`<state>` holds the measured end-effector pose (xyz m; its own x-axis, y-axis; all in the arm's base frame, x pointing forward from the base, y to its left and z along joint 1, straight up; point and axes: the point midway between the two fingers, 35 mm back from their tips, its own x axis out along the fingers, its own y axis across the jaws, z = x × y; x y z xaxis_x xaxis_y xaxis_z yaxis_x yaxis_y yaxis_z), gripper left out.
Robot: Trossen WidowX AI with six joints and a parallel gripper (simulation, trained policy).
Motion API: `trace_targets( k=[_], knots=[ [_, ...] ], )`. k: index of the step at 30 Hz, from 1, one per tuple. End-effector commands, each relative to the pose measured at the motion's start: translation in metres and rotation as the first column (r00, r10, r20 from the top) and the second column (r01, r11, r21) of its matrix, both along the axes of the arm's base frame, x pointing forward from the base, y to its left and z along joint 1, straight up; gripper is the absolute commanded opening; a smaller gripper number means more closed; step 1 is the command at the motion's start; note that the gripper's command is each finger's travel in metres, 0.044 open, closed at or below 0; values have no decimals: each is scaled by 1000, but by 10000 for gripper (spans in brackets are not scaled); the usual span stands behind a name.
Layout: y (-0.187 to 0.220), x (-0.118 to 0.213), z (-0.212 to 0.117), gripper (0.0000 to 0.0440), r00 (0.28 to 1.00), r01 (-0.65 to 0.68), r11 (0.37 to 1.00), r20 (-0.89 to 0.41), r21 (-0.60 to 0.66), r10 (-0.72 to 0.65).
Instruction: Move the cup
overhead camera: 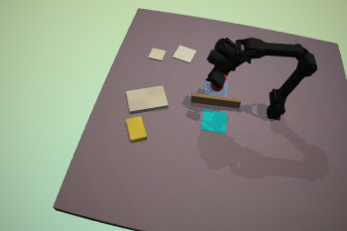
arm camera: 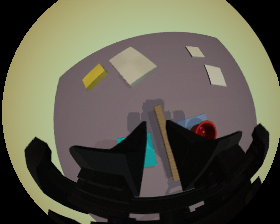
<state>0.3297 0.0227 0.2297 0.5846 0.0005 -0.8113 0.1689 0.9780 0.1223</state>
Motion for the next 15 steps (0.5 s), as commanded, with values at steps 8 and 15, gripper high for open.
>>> trace_targets(
  k=[8, 15],
  knots=[
    [-9, -7, -15, 110, 984, -18, 999, -178, -44, 10],
    [-17, -13, -26, 103, 957, -43, 997, -291, -71, 21]
  ],
)
